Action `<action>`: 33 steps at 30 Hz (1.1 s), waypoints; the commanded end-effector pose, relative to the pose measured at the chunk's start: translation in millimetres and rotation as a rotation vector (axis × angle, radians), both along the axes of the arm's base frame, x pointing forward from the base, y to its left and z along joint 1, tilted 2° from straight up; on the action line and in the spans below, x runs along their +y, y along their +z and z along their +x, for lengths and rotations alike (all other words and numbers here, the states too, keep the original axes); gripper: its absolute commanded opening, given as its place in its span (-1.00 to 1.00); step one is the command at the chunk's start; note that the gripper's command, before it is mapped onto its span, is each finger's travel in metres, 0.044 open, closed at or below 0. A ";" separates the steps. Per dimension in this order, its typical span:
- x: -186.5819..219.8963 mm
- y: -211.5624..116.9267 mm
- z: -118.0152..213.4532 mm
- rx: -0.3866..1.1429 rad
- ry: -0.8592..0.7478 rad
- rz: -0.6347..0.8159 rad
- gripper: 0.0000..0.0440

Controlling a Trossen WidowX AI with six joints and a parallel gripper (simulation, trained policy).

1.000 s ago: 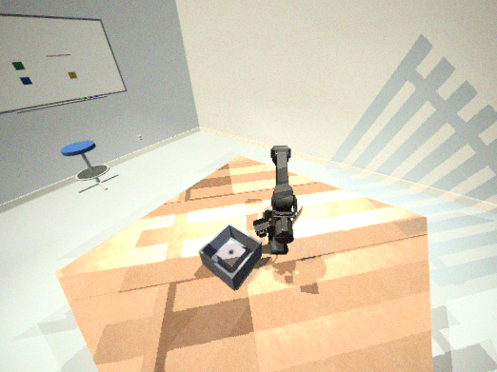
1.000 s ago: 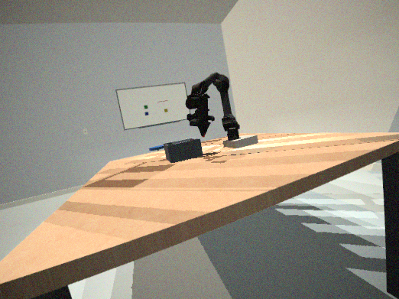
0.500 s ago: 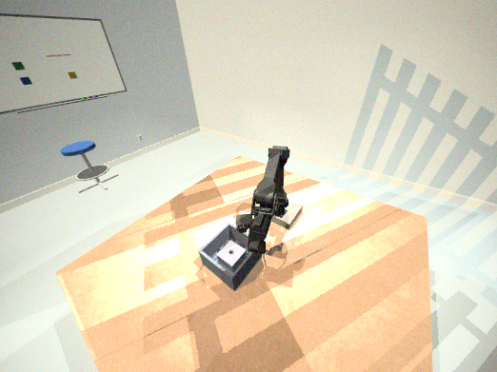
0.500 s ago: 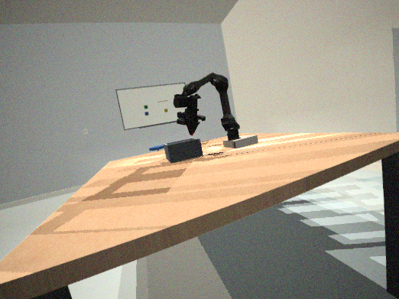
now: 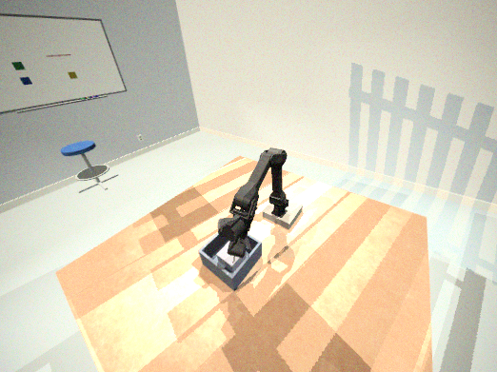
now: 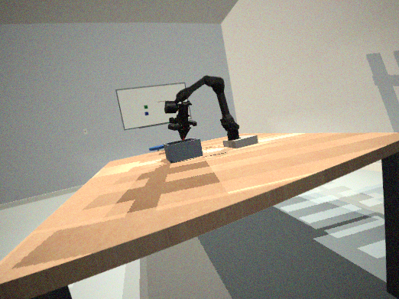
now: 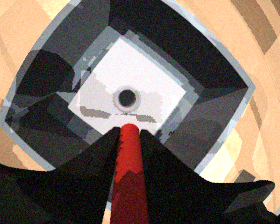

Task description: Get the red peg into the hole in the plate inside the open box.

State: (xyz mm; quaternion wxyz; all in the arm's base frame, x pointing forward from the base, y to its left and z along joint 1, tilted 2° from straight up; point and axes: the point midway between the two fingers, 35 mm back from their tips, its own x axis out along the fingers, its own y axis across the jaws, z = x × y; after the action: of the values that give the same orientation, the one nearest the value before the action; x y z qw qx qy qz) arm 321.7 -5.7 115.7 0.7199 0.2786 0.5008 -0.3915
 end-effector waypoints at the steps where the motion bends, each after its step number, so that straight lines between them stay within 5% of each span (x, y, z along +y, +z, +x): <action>1: -10.7 -7.0 8.0 0.008 0.025 0.011 -1.00; 14: -24.0 -39.9 17.6 0.068 0.151 0.067 -0.96; 21: -27.3 -52.4 19.2 0.102 0.177 0.101 -0.28; 27: -34.2 -42.8 31.8 0.099 0.217 0.101 -0.12; 33: -34.8 -32.8 48.0 0.088 0.234 0.130 0.56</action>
State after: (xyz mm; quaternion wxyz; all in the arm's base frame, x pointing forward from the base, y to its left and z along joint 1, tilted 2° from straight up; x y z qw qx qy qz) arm 360.4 -40.3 75.5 0.7149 0.2430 0.5860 -0.2942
